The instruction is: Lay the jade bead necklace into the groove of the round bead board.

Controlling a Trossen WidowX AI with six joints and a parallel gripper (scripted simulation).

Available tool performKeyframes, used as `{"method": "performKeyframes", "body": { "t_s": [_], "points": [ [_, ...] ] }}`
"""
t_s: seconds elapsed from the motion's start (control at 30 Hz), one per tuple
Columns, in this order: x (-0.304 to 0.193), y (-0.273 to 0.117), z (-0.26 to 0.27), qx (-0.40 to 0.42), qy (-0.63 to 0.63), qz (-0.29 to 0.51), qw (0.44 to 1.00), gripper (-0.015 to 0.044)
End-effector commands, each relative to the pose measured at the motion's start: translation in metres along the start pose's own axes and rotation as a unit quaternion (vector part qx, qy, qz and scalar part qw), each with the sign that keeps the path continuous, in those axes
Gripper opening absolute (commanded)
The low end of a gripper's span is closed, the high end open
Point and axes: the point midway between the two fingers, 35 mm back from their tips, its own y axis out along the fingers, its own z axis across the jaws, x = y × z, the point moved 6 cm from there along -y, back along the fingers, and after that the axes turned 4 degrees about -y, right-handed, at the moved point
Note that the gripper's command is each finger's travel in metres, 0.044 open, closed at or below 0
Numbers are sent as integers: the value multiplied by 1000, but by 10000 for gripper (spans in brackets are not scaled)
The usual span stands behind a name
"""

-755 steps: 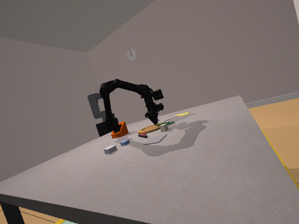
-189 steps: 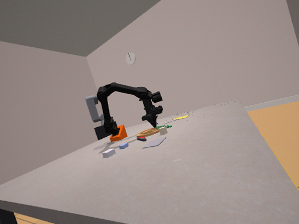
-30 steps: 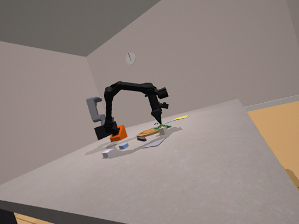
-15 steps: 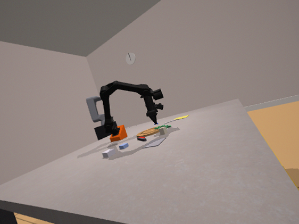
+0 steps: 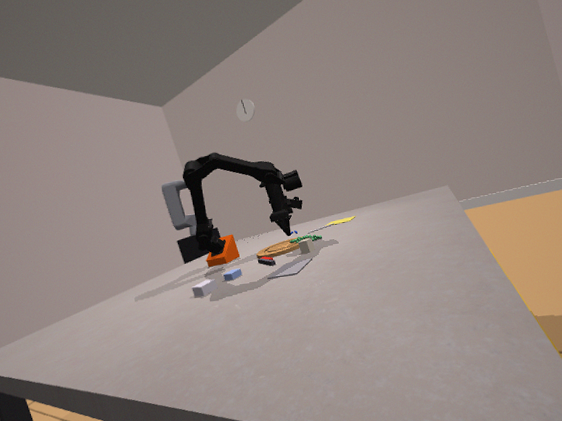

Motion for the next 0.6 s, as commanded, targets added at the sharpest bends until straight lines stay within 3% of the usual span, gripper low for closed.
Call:
{"method": "performKeyframes", "body": {
  "t_s": [0.0, 0.3, 0.57],
  "points": [
    [-2, 7, 1, 0, -5, 3, 1000, 0],
    [-3, 18, 1, -1, -5, 3, 1000, 0],
    [-1, 15, 0, 2, 0, 2, 1000, 210]
  ]
}}
